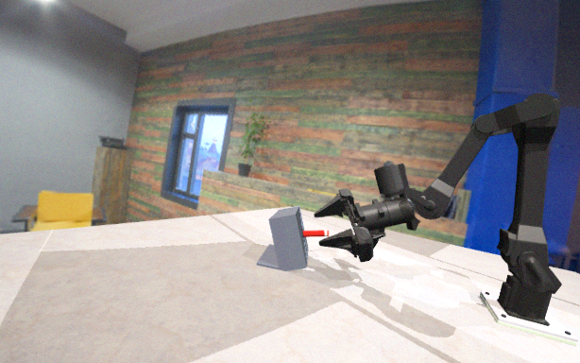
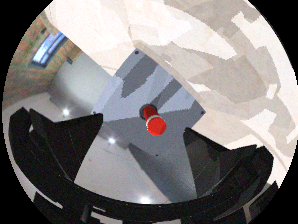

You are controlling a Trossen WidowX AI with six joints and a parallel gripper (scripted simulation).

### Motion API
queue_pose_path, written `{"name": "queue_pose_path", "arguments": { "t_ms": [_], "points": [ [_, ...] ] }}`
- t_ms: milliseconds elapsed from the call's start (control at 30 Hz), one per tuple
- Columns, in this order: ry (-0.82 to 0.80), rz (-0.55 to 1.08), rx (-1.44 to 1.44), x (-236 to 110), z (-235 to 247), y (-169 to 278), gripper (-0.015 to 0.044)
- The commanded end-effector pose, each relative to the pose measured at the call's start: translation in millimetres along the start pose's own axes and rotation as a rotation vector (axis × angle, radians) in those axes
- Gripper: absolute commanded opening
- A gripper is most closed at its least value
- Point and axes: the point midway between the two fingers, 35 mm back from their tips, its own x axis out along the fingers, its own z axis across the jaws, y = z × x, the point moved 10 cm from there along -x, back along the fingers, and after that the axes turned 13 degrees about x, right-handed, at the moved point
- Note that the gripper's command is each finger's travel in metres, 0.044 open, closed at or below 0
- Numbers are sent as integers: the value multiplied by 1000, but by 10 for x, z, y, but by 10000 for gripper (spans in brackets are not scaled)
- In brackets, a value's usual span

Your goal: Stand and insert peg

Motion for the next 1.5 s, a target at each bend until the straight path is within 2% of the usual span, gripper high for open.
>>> {"name": "queue_pose_path", "arguments": {
  "t_ms": [0,1467],
  "points": [
    [2,0,-2,-56,4,2,440],
    [-2,1,-4,-495,51,23,440]
  ]
}}
